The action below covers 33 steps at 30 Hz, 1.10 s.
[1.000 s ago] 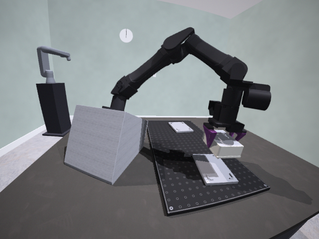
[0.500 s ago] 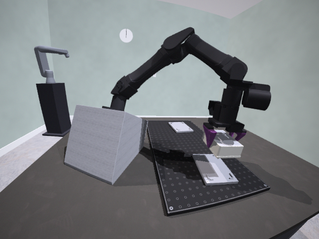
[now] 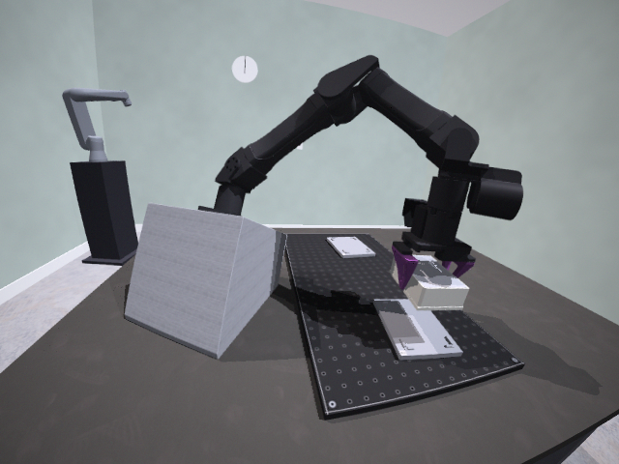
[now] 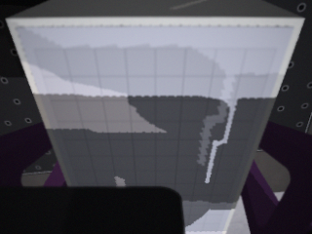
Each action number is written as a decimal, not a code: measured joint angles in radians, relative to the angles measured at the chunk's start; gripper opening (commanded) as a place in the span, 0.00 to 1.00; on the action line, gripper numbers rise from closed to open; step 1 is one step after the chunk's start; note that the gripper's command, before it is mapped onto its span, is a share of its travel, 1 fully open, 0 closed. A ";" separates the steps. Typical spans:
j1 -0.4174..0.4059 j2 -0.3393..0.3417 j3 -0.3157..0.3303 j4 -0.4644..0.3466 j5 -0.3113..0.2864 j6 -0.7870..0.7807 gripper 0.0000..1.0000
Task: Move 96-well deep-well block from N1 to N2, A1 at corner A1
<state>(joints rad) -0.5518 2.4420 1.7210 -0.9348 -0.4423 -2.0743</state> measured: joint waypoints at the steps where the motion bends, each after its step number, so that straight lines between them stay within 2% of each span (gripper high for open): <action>1: -0.001 0.002 -0.001 0.001 0.000 0.001 0.00; 33: 0.046 0.084 -0.037 0.141 -0.001 0.050 0.00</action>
<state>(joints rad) -0.5056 2.5259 1.6836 -0.7937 -0.4435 -2.0239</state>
